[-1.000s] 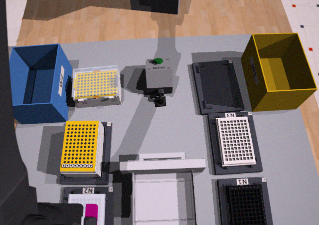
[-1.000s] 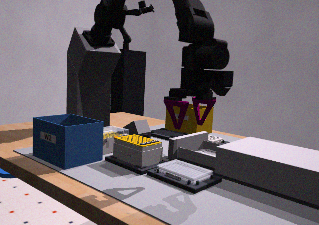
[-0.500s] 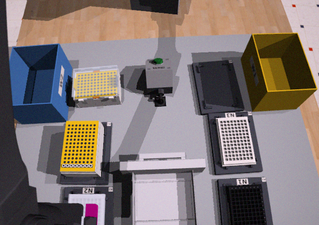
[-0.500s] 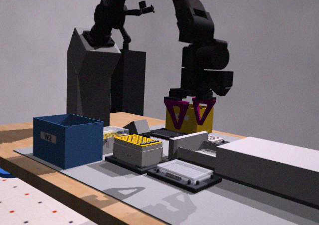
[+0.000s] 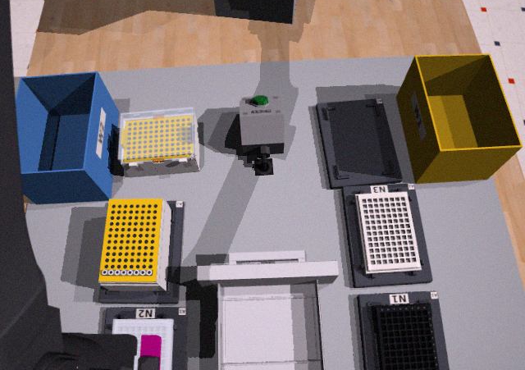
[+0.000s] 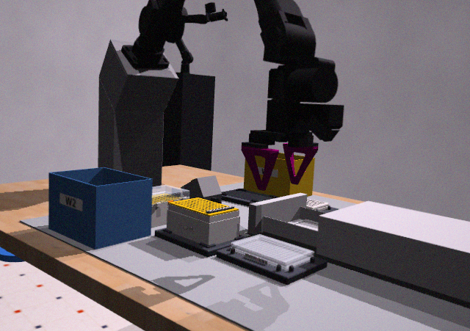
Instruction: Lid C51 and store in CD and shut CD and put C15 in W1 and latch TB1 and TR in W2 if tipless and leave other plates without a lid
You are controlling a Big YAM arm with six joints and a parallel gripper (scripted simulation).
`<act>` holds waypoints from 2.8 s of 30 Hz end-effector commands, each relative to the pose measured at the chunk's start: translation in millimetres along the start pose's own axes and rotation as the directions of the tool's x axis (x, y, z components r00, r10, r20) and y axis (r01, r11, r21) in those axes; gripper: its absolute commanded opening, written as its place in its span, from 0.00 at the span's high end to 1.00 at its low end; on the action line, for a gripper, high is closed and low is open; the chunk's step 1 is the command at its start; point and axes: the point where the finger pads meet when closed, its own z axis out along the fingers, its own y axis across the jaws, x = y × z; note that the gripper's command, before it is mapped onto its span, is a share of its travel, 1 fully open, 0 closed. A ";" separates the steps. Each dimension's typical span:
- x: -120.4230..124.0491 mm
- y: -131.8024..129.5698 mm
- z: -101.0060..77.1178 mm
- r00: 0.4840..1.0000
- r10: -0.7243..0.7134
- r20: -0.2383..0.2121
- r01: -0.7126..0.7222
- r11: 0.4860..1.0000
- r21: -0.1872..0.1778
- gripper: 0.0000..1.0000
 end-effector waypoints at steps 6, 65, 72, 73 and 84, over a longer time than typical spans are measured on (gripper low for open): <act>-8.6 -9.2 -22.4 0.999 -0.008 0.046 0.007 1.000 0.018 0.00; -12.7 -5.7 11.6 0.999 -0.009 0.035 0.009 1.000 0.010 0.00; -16.7 -4.6 17.8 0.999 -0.009 0.041 0.009 1.000 0.010 0.00; -16.7 -4.2 19.2 0.999 -0.009 0.041 0.009 1.000 0.010 0.00; -17.1 -0.5 31.8 0.999 -0.009 0.040 0.009 1.000 0.007 0.00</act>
